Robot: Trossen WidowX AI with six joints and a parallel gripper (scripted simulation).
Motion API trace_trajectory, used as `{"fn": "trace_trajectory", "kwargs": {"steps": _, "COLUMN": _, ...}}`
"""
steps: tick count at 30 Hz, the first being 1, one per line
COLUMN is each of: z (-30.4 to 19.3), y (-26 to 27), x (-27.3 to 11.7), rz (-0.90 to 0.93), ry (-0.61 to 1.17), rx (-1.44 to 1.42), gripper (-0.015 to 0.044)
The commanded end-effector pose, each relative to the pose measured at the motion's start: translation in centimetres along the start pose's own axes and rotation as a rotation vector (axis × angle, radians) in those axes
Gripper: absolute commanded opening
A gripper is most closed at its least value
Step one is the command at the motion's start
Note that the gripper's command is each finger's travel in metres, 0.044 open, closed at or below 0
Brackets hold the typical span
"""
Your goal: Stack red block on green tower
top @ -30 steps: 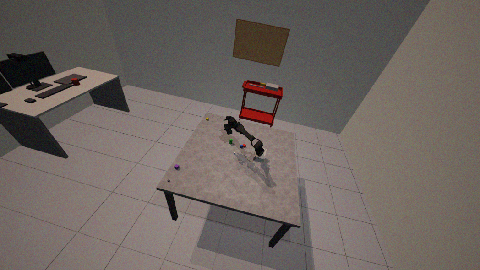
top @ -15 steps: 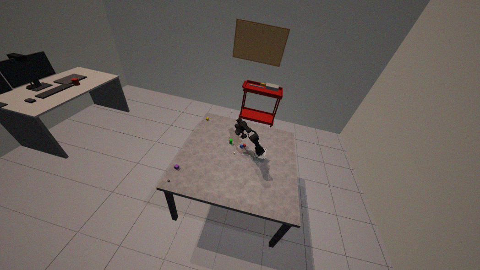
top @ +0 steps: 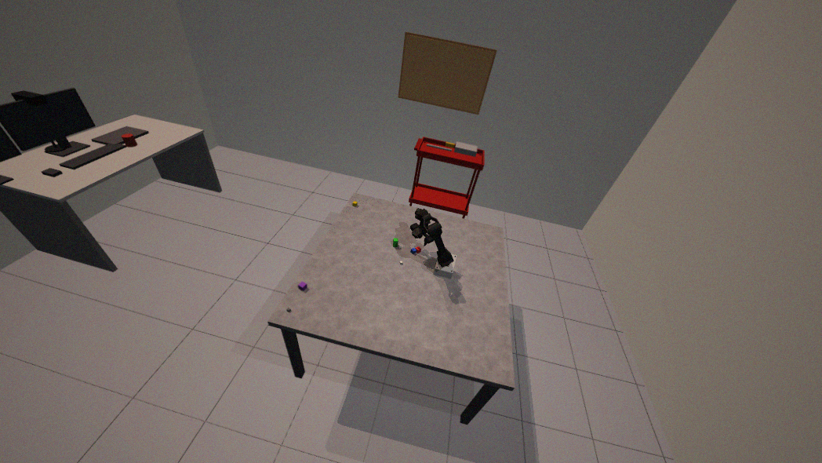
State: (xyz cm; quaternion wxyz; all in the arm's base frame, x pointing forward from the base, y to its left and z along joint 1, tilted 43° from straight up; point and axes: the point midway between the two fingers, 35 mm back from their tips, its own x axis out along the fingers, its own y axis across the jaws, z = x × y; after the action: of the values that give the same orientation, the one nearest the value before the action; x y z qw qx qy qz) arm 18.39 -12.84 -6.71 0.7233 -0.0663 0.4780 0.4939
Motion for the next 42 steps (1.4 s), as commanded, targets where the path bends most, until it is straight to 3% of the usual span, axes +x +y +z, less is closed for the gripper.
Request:
{"fn": "trace_trajectory", "kwargs": {"steps": 1, "z": -0.1, "y": -0.1, "x": 0.2, "rz": 0.007, "ry": -0.008, "rx": -0.006, "gripper": 0.0440}}
{"fn": "trace_trajectory", "kwargs": {"steps": 9, "z": 0.0, "y": -0.1, "x": 4.5, "rz": 0.007, "ry": -0.009, "rx": -0.007, "gripper": 0.0440}}
{"fn": "trace_trajectory", "kwargs": {"steps": 42, "z": 0.3, "y": 0.0, "x": 8.5, "rz": 0.008, "ry": -0.012, "rx": -0.007, "gripper": 0.0440}}
